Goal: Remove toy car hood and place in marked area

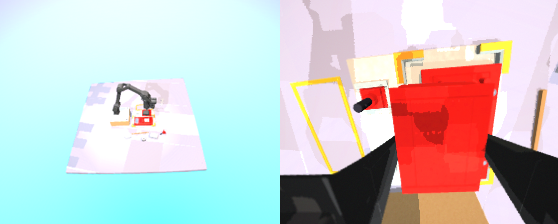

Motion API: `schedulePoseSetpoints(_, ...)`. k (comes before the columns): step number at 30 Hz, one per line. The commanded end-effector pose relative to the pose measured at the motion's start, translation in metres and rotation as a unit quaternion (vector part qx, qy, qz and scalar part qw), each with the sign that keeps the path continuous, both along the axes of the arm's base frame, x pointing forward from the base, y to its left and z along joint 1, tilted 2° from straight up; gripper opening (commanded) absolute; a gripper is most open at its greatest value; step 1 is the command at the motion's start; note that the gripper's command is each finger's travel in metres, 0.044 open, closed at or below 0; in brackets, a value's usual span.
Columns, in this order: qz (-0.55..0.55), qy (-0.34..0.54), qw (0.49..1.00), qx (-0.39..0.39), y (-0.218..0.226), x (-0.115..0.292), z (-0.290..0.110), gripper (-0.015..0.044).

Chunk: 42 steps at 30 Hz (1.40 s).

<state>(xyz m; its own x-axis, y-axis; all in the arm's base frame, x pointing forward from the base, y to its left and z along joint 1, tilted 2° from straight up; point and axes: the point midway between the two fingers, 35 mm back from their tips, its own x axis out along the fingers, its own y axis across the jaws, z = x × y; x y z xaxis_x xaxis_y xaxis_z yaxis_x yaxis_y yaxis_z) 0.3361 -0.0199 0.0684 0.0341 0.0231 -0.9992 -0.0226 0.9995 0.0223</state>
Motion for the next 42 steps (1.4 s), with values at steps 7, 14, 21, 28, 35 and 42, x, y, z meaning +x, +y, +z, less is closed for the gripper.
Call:
schedulePoseSetpoints(7, 0.002, -0.003, 1.0, -0.001, 0.036, -0.001, 0.003, 0.0)
schedulePoseSetpoints(14, 0.004, -0.004, 1.0, 0.0, 0.062, -0.004, 0.005, 0.0)
schedulePoseSetpoints(21, 0.006, -0.004, 1.0, 0.002, 0.088, -0.01, 0.006, 0.0)
schedulePoseSetpoints(28, 0.008, -0.004, 1.0, 0.003, 0.114, -0.017, 0.007, 0.0)
schedulePoseSetpoints(35, 0.009, -0.004, 1.0, 0.005, 0.138, -0.027, 0.009, 0.0)
schedulePoseSetpoints(42, 0.011, -0.004, 1.0, 0.007, 0.162, -0.038, 0.01, 0.0)
